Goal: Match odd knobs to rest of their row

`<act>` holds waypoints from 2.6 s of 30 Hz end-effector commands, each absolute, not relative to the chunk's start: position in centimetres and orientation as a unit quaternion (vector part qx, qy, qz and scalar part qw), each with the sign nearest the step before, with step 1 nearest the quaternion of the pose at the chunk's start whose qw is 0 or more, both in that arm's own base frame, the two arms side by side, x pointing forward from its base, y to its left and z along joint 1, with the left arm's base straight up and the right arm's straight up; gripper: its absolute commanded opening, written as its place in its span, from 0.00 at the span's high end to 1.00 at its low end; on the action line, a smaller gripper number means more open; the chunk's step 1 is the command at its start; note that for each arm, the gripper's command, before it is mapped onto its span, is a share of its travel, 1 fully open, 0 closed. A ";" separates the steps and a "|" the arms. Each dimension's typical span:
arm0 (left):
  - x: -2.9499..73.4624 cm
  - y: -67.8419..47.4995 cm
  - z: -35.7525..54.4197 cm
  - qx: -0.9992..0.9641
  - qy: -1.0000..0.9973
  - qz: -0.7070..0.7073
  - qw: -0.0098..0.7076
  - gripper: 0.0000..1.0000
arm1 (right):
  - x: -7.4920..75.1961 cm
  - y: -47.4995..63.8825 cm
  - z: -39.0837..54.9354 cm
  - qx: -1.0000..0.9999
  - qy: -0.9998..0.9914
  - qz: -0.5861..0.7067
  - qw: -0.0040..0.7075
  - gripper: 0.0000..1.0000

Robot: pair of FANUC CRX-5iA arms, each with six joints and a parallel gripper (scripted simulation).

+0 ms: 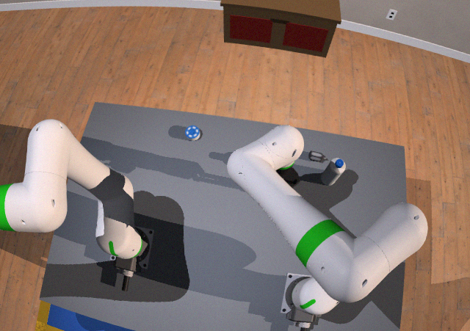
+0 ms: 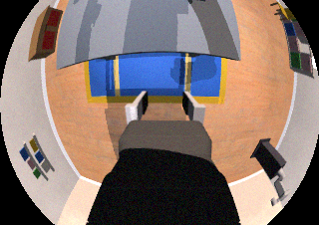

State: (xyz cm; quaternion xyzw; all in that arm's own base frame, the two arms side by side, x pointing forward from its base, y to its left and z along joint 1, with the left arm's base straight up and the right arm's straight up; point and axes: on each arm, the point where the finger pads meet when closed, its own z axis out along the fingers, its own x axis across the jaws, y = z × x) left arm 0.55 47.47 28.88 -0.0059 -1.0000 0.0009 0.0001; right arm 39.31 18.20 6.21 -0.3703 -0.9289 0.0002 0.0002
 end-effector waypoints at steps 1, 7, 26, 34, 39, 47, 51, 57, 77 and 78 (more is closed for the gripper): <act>0.6 47.5 29.0 -0.006 -1.000 0.000 0.000 0.00 | 39.4 18.2 6.2 -0.370 -0.929 0.000 0.000 0.54; 0.6 47.5 29.0 -0.006 -1.000 0.000 0.000 0.00 | 39.4 18.2 6.2 -0.370 -0.929 0.000 0.000 0.54; 0.6 47.5 29.0 -0.006 -1.000 0.000 0.000 0.00 | 39.4 18.2 6.1 -0.370 -0.929 0.000 0.000 0.54; 0.6 47.5 29.0 -0.006 -1.000 0.000 0.000 0.00 | 39.4 18.2 4.9 -0.370 -0.929 0.000 0.000 0.54; 0.6 47.5 29.0 -0.006 -1.000 0.000 0.000 0.00 | 39.4 18.2 4.8 -0.370 -0.929 0.000 0.000 0.54; 0.6 47.5 29.0 -0.006 -1.000 0.000 0.000 0.00 | 39.4 18.2 4.8 -0.370 -0.929 0.000 0.000 0.54; 0.6 47.5 29.0 -0.006 -1.000 0.000 0.000 0.00 | 39.4 18.2 4.8 -0.370 -0.929 0.000 0.000 0.54; 0.6 47.5 29.0 -0.006 -1.000 0.000 0.000 0.00 | 39.4 18.2 4.8 -0.370 -0.929 0.000 0.000 0.70; 0.6 47.5 29.0 -0.006 -1.000 0.000 0.000 0.00 | 39.4 18.2 4.8 -0.366 -0.931 0.000 0.000 0.70; 0.6 47.5 29.0 -0.006 -1.000 0.000 0.000 0.00 | 39.4 18.2 4.8 -0.364 -0.931 0.000 0.000 0.70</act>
